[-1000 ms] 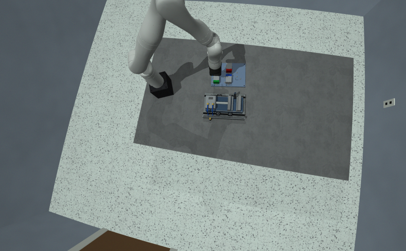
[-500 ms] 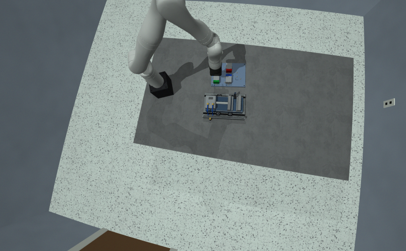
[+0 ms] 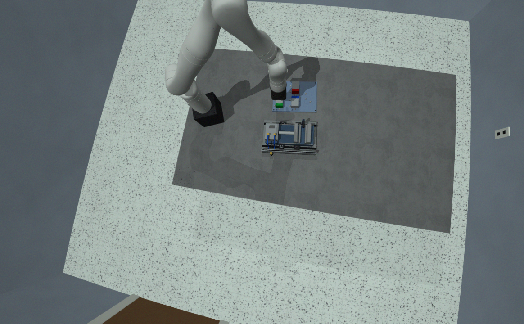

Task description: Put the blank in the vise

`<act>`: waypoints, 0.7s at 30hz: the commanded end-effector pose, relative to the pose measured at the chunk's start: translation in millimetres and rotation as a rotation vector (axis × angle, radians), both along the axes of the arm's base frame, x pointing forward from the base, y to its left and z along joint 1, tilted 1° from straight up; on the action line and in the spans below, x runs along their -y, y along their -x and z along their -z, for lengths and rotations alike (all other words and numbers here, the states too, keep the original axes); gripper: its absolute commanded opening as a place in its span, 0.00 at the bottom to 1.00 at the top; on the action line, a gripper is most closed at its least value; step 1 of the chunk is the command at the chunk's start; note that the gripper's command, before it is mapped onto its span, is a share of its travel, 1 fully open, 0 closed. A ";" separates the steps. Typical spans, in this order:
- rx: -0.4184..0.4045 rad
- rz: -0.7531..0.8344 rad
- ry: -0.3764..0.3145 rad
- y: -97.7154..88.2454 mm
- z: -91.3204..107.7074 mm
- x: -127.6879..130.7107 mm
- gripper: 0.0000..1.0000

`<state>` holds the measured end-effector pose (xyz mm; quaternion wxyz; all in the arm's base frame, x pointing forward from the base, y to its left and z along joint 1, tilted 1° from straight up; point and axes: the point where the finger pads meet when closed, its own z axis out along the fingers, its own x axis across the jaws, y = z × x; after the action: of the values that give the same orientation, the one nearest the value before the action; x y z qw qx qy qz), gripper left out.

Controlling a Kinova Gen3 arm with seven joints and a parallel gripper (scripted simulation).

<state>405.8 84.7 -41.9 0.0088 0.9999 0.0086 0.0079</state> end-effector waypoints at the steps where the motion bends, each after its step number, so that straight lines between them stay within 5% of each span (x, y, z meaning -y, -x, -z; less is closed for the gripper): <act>1: -0.002 0.000 0.001 0.4 6.5 0.2 1.00; 13: -0.008 0.000 0.002 2.2 42.5 1.1 1.00; 21: -0.001 0.000 0.000 0.8 44.7 0.9 1.00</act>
<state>407.0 84.2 -83.4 0.0084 0.9999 0.0084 0.0097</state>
